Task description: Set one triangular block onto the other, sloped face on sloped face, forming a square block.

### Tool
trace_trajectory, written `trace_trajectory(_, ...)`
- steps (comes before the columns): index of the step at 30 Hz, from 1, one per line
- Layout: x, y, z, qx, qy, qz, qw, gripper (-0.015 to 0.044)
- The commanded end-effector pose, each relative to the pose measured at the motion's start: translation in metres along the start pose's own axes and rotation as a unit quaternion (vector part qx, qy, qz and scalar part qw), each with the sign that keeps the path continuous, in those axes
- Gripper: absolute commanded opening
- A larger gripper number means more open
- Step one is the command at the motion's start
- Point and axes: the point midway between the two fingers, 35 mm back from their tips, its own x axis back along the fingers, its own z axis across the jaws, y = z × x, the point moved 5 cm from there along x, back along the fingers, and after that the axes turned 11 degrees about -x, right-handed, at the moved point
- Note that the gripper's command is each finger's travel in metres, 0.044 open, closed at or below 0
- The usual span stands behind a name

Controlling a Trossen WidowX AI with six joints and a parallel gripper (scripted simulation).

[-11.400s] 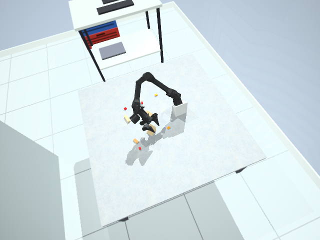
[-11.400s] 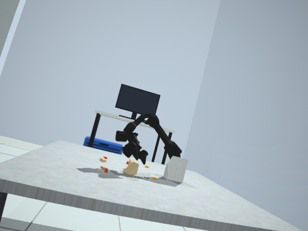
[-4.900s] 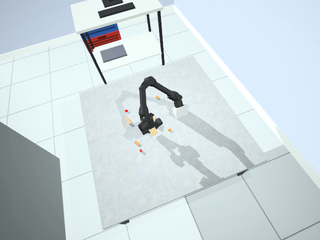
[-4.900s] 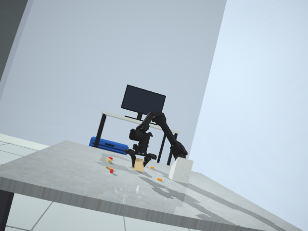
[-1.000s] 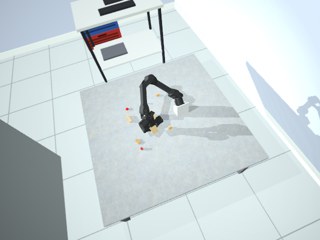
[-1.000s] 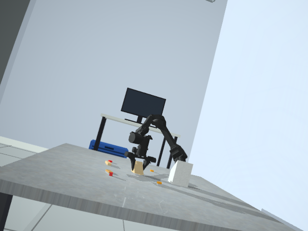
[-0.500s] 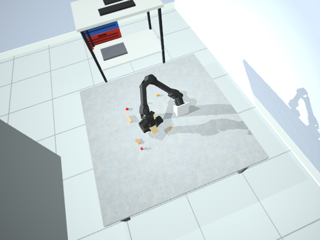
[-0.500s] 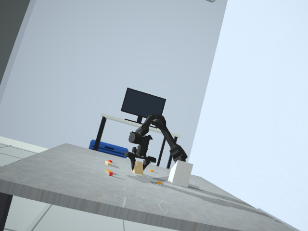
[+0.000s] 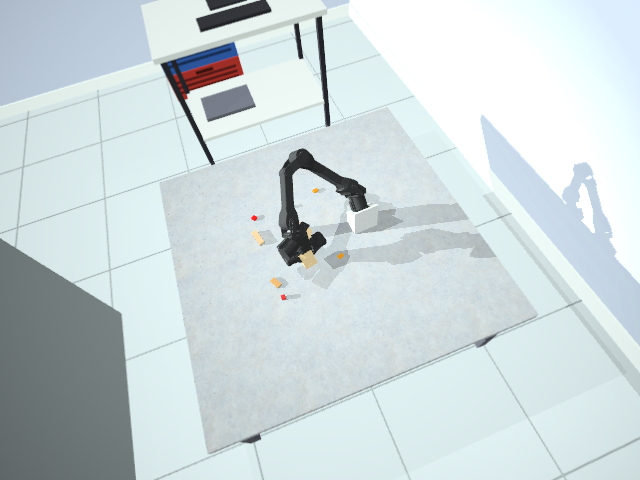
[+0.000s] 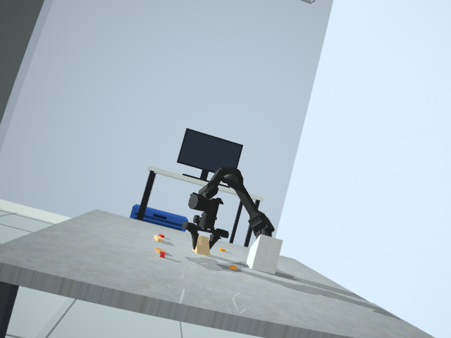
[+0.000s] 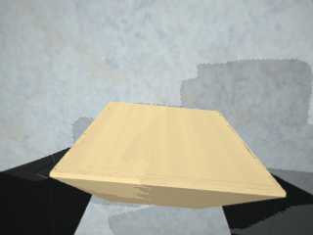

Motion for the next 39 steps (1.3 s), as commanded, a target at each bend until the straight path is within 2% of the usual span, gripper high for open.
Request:
trace_trajectory(1,0.000,0.000,0.000,0.003,-0.002,0.001,1.000,0.0000)
trace_trajectory(27,-0.027,0.001,0.000,-0.001,0.000,0.000,1.000,0.0000)
trace_trajectory(39,-0.025,0.001,0.001,-0.004,0.000,0.002,1.000,0.0315)
